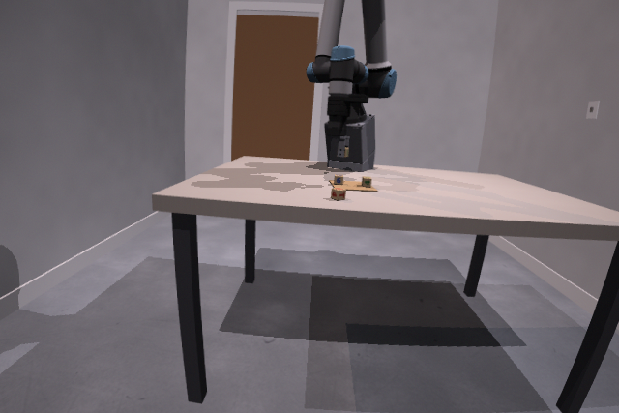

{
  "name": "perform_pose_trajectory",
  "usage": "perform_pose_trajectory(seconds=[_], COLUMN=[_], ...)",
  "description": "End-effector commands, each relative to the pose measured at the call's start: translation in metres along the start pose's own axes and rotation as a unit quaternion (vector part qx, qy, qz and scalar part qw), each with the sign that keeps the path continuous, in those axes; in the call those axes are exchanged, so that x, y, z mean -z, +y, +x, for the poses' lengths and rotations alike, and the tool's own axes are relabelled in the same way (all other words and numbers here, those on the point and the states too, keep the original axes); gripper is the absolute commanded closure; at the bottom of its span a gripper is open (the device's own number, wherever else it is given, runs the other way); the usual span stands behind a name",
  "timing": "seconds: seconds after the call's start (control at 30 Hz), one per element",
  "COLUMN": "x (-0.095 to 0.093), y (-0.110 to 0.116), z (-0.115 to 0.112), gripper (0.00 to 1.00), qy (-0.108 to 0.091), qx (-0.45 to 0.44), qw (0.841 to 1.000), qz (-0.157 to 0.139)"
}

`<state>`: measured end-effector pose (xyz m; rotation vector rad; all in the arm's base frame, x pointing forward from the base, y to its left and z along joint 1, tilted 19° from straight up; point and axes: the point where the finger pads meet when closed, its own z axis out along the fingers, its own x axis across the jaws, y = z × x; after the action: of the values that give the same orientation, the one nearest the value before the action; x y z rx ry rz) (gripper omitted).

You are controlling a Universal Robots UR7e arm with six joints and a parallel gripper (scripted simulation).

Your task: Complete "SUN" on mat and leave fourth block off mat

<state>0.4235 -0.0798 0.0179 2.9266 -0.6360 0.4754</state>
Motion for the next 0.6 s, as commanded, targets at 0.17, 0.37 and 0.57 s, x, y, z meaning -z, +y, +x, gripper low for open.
perform_pose_trajectory(seconds=[0.17, 0.37, 0.57], x=[0.003, 0.004, 0.004], y=[-0.021, -0.030, -0.032], z=[-0.023, -0.034, -0.036], gripper=[0.43, 0.43, 0.43], qy=[0.002, 0.003, 0.003], qx=[0.114, 0.168, 0.179], qw=[0.993, 0.986, 0.984], qz=[0.000, -0.001, -0.001])
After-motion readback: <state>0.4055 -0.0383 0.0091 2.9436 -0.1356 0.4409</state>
